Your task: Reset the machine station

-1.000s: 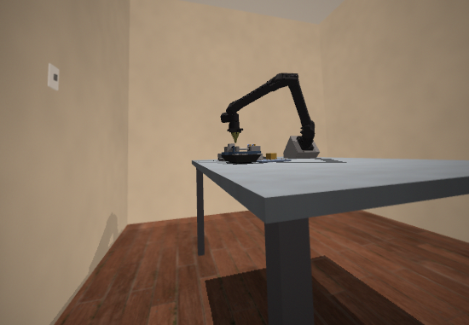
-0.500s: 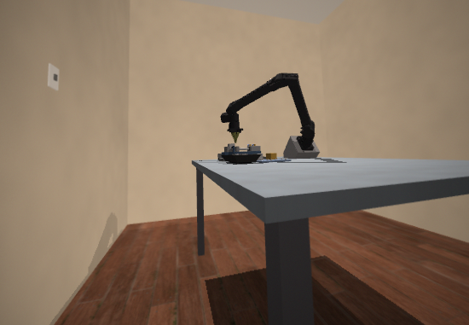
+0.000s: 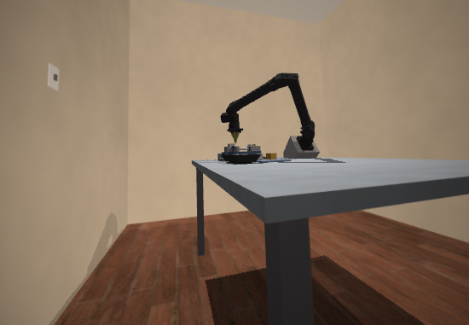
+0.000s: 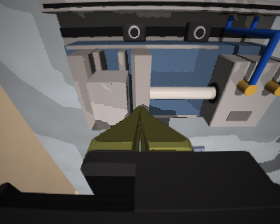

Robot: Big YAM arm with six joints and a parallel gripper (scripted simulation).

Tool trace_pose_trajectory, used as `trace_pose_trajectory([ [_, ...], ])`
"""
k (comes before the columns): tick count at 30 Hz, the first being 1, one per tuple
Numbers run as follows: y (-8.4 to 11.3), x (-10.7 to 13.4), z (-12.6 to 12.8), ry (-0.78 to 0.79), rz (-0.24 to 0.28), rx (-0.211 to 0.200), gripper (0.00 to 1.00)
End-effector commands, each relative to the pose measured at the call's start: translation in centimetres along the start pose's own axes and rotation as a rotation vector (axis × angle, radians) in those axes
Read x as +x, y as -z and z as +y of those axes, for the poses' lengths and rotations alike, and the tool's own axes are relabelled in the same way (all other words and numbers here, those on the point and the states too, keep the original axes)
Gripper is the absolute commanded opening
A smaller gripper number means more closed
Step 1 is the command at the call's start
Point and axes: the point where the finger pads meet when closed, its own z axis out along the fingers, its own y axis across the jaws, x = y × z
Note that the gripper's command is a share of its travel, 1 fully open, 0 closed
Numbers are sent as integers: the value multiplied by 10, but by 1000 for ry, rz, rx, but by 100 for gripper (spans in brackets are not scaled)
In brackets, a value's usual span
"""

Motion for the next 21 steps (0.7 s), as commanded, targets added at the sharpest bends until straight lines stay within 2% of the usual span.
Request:
trace_pose_trajectory([
  [1, -12, 3, 5, 9, 6, 18, 0],
  [21, -9, 4, 11, 15, 2, 12, 0],
])
